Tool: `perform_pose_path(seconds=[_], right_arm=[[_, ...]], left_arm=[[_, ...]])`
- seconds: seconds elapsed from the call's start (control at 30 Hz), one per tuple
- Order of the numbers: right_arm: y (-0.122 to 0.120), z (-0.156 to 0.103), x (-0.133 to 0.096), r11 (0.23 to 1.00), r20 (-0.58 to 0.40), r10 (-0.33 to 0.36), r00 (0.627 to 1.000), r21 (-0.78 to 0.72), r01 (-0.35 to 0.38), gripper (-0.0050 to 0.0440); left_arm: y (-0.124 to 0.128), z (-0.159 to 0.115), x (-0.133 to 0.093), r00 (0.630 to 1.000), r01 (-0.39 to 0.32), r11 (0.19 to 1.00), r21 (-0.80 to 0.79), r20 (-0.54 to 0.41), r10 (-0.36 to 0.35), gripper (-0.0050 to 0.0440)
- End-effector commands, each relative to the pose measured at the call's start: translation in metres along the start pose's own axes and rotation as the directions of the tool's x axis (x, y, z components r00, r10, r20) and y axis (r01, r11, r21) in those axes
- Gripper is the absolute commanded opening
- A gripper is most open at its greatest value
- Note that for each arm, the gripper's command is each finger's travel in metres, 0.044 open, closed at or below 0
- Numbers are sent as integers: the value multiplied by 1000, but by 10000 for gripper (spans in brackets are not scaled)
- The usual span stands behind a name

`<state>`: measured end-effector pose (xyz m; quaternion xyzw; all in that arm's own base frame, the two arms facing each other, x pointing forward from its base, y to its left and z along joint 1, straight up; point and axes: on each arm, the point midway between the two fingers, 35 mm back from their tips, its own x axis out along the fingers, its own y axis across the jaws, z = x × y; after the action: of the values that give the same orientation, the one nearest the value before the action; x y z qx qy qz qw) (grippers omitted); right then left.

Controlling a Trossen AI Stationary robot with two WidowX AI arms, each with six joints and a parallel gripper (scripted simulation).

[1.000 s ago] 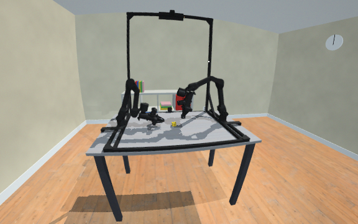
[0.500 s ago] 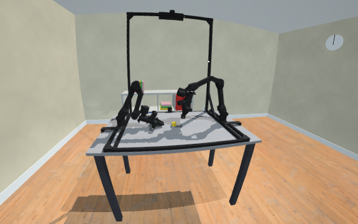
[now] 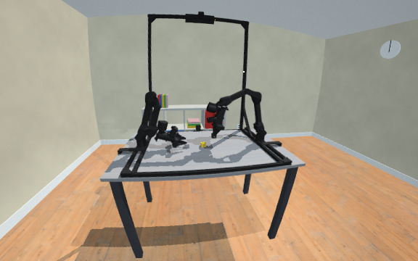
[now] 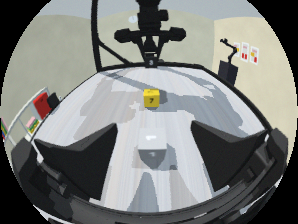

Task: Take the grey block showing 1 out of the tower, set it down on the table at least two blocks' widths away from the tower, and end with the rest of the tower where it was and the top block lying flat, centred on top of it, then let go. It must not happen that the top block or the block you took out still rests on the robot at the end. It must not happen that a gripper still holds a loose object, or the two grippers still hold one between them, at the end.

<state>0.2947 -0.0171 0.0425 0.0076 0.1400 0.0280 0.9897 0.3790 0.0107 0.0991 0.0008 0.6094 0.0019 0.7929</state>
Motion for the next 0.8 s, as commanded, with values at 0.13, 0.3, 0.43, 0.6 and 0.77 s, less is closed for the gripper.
perform_pose_path(seconds=[0.13,0.3,0.43,0.6,0.77], right_arm=[[1,2,-5,1000,7,9,1000,-3,-9,400],[1,2,-5,1000,7,9,1000,-3,-9,400],[1,2,-5,1000,7,9,1000,-3,-9,400],[1,2,-5,1000,7,9,1000,-3,-9,400],[1,2,-5,1000,7,9,1000,-3,-9,400]], left_arm=[[-1,1,0,1000,4,1000,1,2,-4,0],[0,39,8,1000,4,1000,-1,1,-4,0],[0,70,18,1000,4,1000,1,2,-4,0],[-1,74,20,1000,4,1000,2,2,-4,0],[-1,73,26,1000,4,1000,1,1,-4,0]])
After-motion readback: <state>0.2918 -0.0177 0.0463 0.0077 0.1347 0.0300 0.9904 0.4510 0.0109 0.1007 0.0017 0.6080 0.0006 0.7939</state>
